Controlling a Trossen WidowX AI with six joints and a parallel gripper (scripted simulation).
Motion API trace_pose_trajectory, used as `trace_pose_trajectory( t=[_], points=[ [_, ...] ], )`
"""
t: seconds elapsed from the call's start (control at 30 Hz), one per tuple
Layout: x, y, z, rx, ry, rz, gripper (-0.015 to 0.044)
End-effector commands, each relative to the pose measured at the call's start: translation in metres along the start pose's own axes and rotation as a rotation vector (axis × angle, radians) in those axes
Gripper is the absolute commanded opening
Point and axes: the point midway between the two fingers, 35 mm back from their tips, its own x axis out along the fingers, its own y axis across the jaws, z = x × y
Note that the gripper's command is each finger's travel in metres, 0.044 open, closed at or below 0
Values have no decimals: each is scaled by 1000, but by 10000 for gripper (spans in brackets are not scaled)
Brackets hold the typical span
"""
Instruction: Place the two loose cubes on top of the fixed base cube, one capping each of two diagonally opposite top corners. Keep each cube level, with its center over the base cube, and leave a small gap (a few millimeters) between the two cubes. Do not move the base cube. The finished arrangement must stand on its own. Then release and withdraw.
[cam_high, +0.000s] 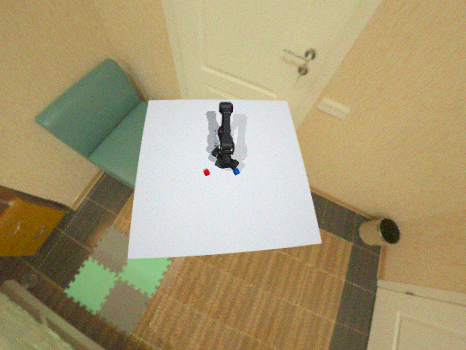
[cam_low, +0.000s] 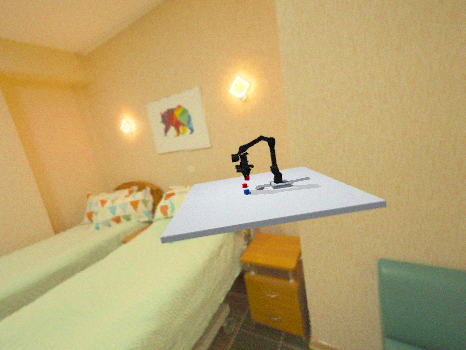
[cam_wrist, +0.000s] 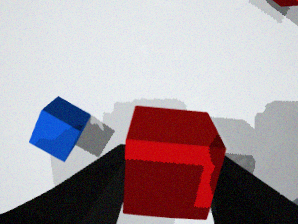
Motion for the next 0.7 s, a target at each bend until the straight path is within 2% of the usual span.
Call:
trace_pose_trajectory(
  t=[0.0, 0.67],
  points=[
    [1, 14, 0, -39, -6, 13, 105],
    [21, 71, -13, -214, -6, 17, 105]
  ],
)
